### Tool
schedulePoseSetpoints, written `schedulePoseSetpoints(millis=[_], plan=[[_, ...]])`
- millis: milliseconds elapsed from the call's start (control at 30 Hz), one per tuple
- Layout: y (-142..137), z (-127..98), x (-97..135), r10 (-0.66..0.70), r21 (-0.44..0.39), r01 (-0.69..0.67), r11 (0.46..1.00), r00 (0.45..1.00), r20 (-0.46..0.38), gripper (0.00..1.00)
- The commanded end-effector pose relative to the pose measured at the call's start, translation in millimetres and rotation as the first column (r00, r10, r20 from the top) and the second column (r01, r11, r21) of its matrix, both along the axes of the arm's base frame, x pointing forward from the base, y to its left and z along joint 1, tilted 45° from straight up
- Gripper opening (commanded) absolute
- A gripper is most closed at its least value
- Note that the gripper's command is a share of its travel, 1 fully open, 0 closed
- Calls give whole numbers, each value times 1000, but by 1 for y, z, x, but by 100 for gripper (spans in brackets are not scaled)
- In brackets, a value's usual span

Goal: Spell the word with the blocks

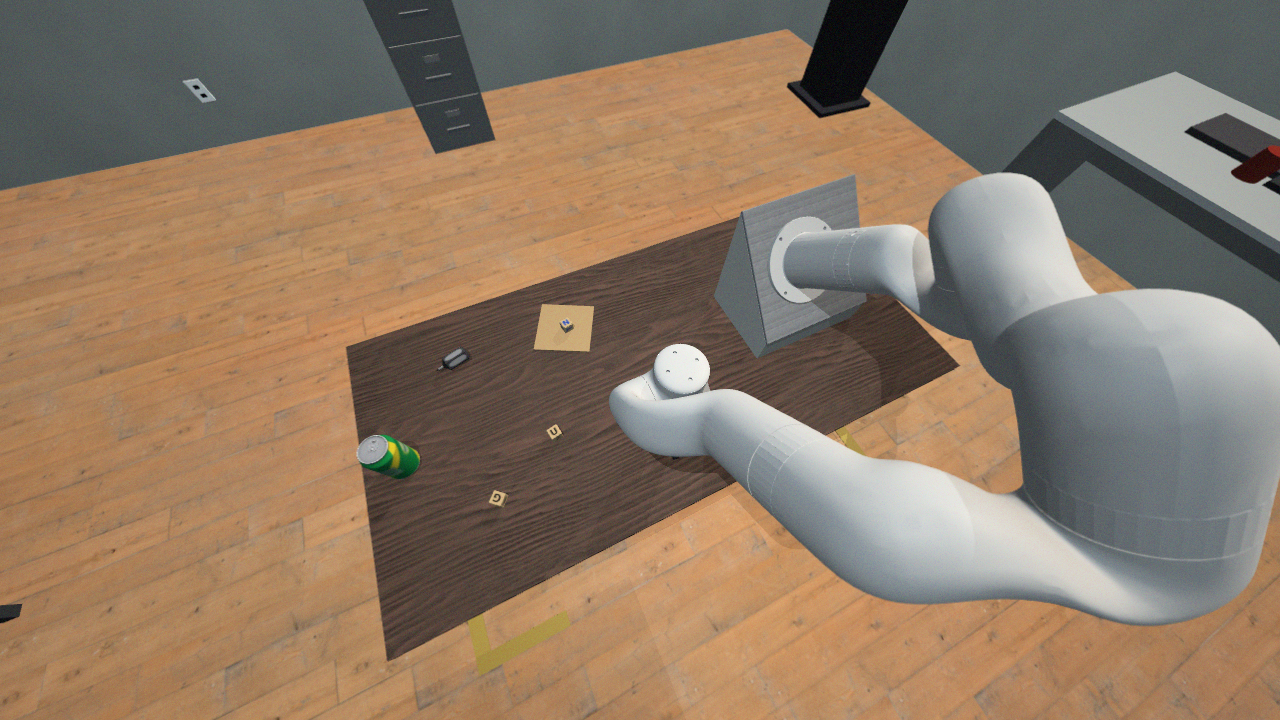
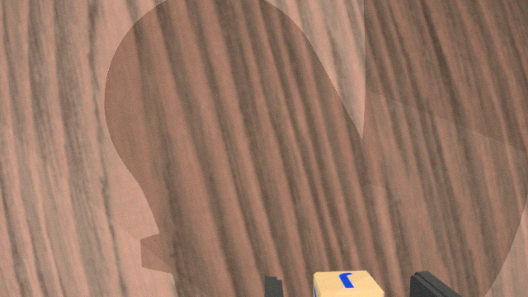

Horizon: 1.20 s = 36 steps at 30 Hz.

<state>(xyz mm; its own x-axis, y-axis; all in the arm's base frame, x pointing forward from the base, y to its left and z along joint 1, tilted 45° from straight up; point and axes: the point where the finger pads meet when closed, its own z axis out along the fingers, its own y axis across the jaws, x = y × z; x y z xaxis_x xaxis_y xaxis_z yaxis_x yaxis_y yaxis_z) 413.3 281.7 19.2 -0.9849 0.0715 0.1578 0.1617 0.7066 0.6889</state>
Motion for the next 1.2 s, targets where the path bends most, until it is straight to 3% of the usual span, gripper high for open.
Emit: schedulePoseSetpoints(millis=[0, 1167], plan=[[3, -3, 0, -1, 0, 1, 1000, 1000, 1, 64], [6, -6, 0, -1, 0, 1, 1000, 1000, 1, 64]])
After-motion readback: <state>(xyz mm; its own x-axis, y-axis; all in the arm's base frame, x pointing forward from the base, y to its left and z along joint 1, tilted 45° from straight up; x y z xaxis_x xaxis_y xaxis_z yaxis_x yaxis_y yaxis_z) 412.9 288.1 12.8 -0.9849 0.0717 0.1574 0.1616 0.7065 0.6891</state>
